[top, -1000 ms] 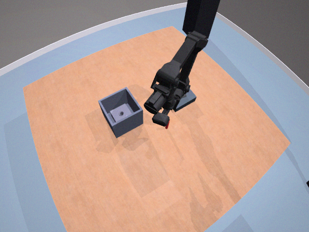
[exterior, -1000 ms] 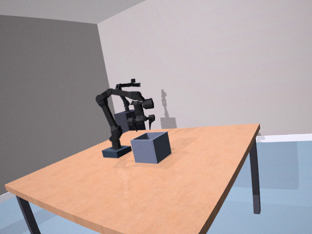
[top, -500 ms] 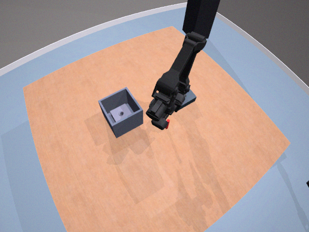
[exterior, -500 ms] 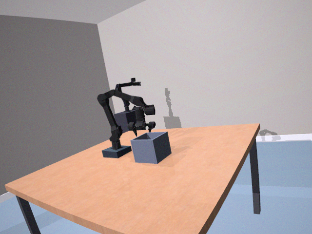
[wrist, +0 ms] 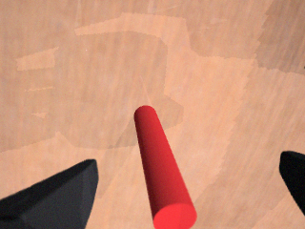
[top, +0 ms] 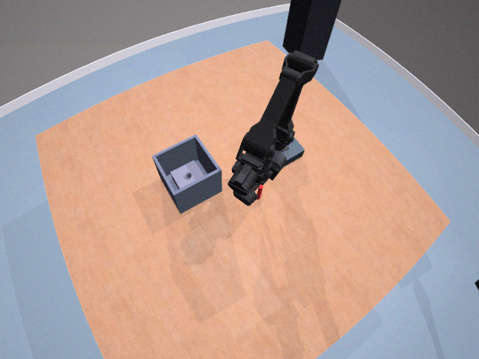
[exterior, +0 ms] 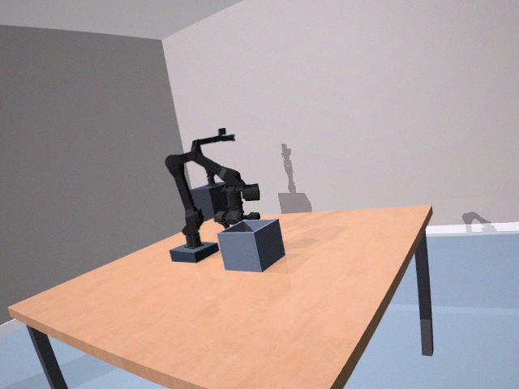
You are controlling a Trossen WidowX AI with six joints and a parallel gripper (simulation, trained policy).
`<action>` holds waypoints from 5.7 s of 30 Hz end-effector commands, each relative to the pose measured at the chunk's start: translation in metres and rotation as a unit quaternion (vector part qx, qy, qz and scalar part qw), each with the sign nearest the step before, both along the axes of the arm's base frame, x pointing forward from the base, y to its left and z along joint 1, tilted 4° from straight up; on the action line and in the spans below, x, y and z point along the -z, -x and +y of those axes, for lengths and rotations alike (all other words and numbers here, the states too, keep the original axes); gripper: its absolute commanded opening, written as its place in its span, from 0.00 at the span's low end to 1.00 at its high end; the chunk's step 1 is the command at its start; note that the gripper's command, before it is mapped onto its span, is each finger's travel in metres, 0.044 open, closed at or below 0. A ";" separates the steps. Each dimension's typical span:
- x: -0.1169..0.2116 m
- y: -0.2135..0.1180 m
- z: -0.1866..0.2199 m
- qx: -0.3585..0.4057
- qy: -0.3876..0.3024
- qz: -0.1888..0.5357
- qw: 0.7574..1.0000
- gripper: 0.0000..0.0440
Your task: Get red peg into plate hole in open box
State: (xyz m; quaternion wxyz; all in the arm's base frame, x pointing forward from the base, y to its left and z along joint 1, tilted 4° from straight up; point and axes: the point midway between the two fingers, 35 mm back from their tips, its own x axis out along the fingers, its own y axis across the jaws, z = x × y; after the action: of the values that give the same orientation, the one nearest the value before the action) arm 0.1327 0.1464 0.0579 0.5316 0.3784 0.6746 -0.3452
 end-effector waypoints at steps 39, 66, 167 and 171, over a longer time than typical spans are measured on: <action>-0.097 -0.064 0.026 -0.001 -0.124 -0.153 0.980 0.00; -0.148 -0.122 -0.073 0.074 -0.024 -0.217 0.973 0.00; -0.092 -0.241 -0.117 0.057 -0.190 -0.136 0.971 0.40; -0.095 -0.245 -0.118 0.054 -0.201 -0.140 0.968 0.40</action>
State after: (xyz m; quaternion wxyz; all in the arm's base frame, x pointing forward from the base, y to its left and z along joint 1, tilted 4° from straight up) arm 0.3760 0.0287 0.1523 0.5170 0.5565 0.6251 -0.1800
